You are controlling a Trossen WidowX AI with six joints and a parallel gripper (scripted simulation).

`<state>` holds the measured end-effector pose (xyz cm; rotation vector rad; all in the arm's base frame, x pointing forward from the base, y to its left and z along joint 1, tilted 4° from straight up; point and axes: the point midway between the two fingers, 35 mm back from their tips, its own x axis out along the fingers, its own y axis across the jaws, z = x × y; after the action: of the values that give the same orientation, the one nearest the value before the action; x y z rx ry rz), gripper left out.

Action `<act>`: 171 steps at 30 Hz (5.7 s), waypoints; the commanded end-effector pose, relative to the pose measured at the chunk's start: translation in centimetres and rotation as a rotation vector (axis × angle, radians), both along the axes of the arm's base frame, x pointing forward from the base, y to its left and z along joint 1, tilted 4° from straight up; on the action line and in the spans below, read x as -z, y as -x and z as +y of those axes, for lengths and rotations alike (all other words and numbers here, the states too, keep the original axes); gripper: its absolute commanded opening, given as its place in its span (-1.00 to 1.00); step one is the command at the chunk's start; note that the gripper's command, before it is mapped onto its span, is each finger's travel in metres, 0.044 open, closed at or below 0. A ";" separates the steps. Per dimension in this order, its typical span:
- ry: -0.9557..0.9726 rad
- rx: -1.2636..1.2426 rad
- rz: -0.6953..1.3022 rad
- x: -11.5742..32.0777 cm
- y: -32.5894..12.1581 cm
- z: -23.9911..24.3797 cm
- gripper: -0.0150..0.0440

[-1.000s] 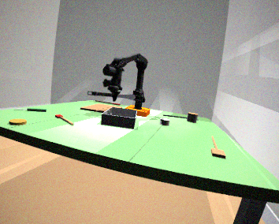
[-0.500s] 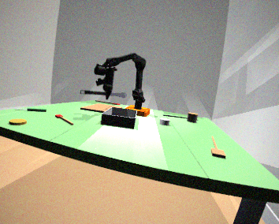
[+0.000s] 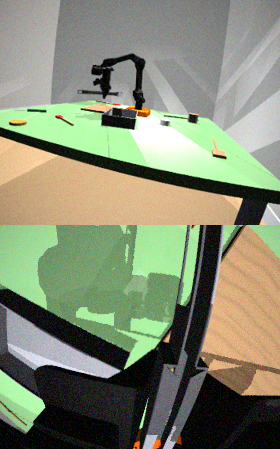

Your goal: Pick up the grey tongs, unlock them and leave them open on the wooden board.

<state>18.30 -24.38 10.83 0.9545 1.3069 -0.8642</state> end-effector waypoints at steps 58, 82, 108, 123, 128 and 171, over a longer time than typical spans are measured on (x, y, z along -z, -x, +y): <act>0.098 -0.595 -0.115 1.8 20.7 -4.7 -1.00; 0.695 -0.504 -0.580 -1.8 22.8 -3.8 -1.00; 0.779 -0.489 -0.600 -2.5 23.3 -3.7 -1.00; 0.779 -0.489 -0.600 -2.5 23.3 -3.7 -1.00; 0.706 -0.504 -0.584 -1.9 22.8 -3.8 -1.00; 0.043 -0.597 0.010 1.6 20.5 -5.3 -1.00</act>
<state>-2.21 -29.54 9.11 0.4753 1.4572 -0.4223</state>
